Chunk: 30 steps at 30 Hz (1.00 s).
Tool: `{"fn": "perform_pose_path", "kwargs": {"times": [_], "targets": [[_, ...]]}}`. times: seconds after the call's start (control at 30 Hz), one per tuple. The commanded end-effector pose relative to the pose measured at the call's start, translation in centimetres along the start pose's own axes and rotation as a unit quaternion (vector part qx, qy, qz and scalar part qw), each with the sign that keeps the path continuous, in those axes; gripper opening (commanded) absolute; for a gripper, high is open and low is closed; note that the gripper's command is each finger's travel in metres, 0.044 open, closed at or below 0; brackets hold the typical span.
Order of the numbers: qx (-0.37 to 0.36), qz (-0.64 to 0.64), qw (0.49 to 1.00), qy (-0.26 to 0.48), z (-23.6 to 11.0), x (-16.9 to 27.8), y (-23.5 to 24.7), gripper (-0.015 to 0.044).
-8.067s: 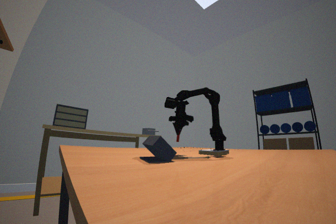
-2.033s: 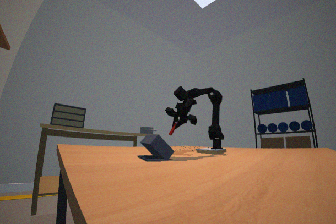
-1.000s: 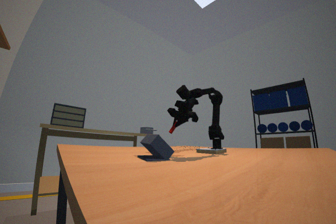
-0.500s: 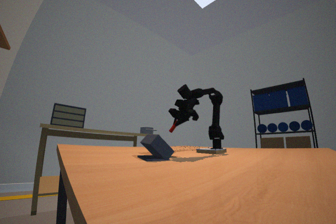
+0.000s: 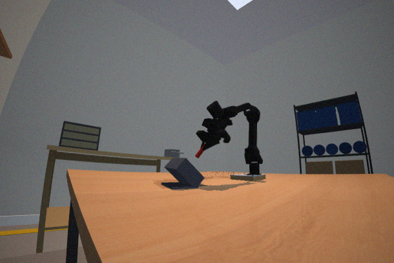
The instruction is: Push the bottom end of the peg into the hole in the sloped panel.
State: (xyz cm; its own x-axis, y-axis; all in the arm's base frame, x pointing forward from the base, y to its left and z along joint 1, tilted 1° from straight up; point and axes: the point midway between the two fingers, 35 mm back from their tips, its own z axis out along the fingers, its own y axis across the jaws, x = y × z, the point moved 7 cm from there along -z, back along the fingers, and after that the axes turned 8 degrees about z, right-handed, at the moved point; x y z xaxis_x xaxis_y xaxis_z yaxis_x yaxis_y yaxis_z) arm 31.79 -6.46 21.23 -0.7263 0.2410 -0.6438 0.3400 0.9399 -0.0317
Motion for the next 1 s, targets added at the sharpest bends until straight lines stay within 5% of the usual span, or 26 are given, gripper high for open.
{"fn": "perform_pose_path", "kwargs": {"times": [0.0, 0.97], "targets": [[-0.001, 0.02, 1.0, -0.006, 0.7, -0.1, 0.2, 0.0], [-0.009, 0.081, 0.996, -0.022, 4.0, -0.1, 0.8, 0.0]]}}
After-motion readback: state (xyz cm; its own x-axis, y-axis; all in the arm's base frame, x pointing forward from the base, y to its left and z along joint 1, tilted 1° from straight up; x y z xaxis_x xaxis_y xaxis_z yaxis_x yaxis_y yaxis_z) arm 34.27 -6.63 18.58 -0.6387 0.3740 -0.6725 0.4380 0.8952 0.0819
